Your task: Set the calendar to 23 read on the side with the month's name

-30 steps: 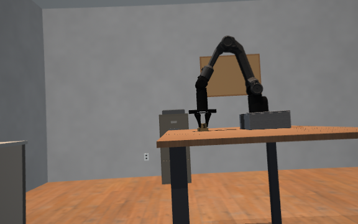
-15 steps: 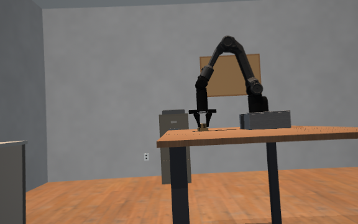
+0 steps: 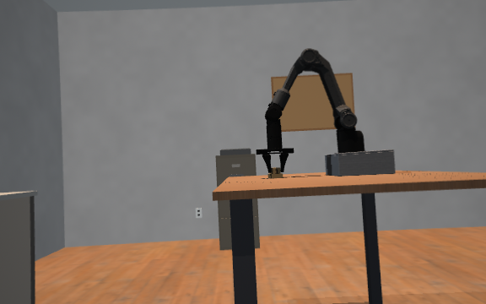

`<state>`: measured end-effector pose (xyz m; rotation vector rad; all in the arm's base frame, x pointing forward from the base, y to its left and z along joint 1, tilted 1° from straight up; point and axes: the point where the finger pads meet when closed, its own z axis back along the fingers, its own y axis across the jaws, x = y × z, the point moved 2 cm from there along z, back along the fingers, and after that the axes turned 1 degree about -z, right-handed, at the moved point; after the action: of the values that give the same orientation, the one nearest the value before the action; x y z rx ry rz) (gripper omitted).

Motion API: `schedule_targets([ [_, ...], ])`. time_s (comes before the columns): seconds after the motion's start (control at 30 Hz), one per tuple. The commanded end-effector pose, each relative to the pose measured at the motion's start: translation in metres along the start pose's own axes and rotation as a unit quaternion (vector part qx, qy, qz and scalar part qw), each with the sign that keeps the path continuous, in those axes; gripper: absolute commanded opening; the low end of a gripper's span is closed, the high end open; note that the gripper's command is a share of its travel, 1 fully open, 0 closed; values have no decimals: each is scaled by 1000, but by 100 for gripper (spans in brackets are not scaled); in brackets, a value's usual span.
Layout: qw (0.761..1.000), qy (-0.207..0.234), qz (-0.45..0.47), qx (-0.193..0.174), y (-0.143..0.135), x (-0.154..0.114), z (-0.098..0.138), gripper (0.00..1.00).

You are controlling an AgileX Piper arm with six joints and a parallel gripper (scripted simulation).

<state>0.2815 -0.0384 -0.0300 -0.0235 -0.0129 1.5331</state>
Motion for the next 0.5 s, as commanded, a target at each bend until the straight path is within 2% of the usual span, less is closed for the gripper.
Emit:
schedule_targets([
  [0.0,1000,0,-1,0,0,0,2,61],
  [0.27,1000,0,-1,-2,-1,0,20,61],
  [0.47,1000,0,-1,-2,-1,0,52,61],
])
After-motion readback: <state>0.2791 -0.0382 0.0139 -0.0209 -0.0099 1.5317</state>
